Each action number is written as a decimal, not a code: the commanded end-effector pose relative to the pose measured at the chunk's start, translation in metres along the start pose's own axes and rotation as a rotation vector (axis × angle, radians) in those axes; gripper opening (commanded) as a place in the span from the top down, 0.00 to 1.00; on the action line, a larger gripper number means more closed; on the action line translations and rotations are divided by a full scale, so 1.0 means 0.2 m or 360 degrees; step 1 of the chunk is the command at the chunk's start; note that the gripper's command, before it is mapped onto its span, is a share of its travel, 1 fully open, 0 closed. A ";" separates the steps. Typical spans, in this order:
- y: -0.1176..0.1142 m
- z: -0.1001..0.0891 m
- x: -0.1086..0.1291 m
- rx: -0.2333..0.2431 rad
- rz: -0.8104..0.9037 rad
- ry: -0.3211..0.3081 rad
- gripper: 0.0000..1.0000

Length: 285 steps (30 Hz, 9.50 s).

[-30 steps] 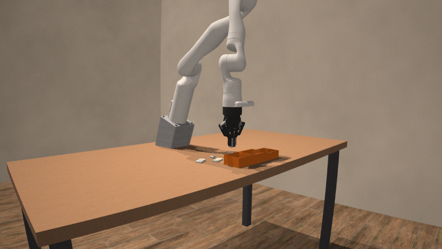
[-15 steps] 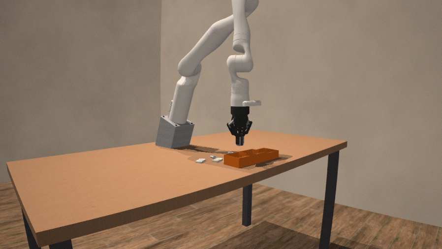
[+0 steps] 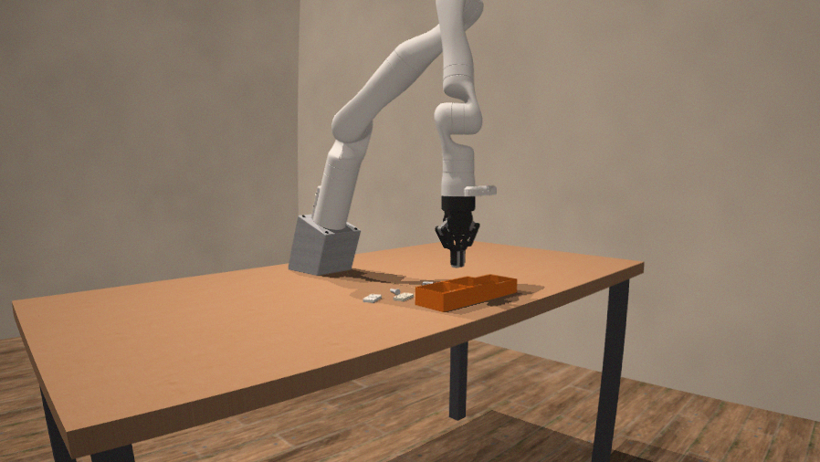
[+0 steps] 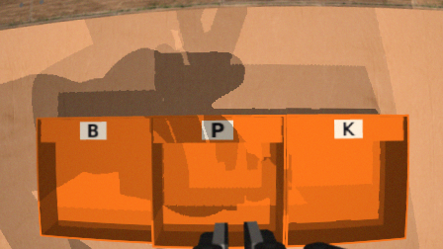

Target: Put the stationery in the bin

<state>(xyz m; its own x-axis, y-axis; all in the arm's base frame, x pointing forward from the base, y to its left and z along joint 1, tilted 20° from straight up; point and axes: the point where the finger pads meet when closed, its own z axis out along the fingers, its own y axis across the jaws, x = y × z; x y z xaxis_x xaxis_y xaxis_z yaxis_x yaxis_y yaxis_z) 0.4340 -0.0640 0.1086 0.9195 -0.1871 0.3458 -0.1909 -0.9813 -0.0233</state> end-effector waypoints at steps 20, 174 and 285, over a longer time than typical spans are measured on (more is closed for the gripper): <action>-0.01 0.22 0.01 -0.0005 -0.0014 0.0005 0.91; -0.43 0.22 0.03 -0.0001 -0.0015 0.0008 0.91; -0.44 -0.26 0.02 0.0006 -0.0007 -0.0003 0.91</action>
<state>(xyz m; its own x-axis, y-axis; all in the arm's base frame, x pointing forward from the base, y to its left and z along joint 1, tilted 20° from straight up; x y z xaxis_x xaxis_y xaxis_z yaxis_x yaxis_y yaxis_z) 0.4431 0.0066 0.1362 0.9184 -0.1932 0.3452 -0.2013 -0.9794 -0.0127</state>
